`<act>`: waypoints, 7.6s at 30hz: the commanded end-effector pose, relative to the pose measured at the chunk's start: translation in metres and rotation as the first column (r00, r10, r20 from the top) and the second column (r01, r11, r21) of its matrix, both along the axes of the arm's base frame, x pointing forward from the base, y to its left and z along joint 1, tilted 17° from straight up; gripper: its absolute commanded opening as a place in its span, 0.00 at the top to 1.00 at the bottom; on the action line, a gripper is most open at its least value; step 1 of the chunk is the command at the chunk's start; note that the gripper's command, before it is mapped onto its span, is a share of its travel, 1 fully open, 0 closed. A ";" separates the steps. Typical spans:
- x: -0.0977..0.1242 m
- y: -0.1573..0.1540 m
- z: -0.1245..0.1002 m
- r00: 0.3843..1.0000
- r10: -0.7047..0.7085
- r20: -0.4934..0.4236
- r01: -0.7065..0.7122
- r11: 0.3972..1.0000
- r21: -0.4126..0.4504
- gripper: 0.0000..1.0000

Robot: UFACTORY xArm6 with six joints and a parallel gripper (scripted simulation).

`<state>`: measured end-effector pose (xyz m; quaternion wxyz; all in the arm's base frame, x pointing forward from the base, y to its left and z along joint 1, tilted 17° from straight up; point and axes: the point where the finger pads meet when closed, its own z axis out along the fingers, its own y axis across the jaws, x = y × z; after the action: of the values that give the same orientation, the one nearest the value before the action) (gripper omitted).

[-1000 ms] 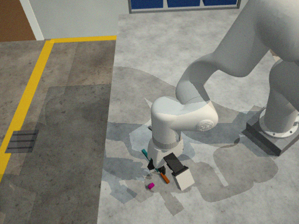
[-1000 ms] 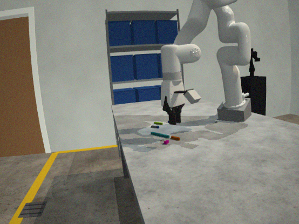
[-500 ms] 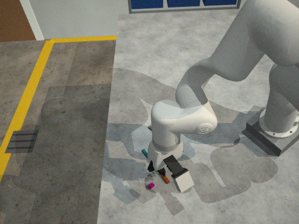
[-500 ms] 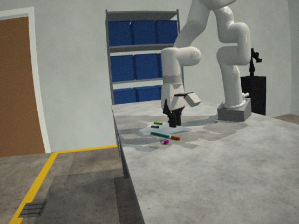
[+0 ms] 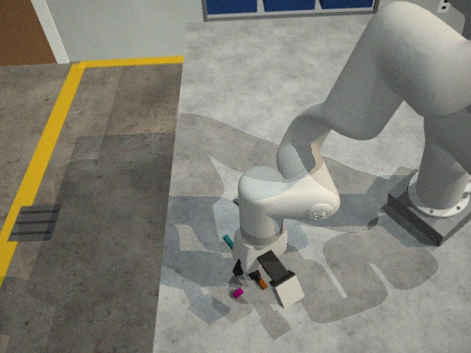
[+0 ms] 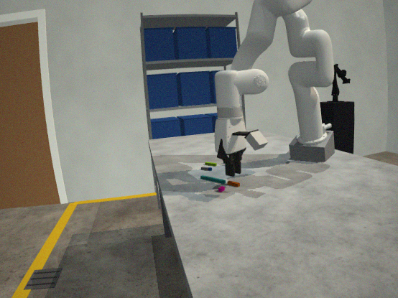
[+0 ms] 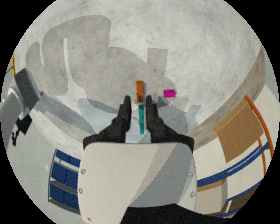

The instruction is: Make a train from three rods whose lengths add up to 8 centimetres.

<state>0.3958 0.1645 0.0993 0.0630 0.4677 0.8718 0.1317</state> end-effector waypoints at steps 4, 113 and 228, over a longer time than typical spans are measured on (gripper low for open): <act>0.003 0.002 -0.007 1.000 0.000 0.002 0.000 1.000 0.001 0.76; 0.007 0.005 -0.017 1.000 0.000 0.002 0.000 1.000 0.001 0.76; -0.003 -0.002 0.023 1.000 0.000 0.002 0.000 1.000 0.001 0.96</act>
<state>0.3974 0.1652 0.1002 0.0629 0.4676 0.8718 0.1320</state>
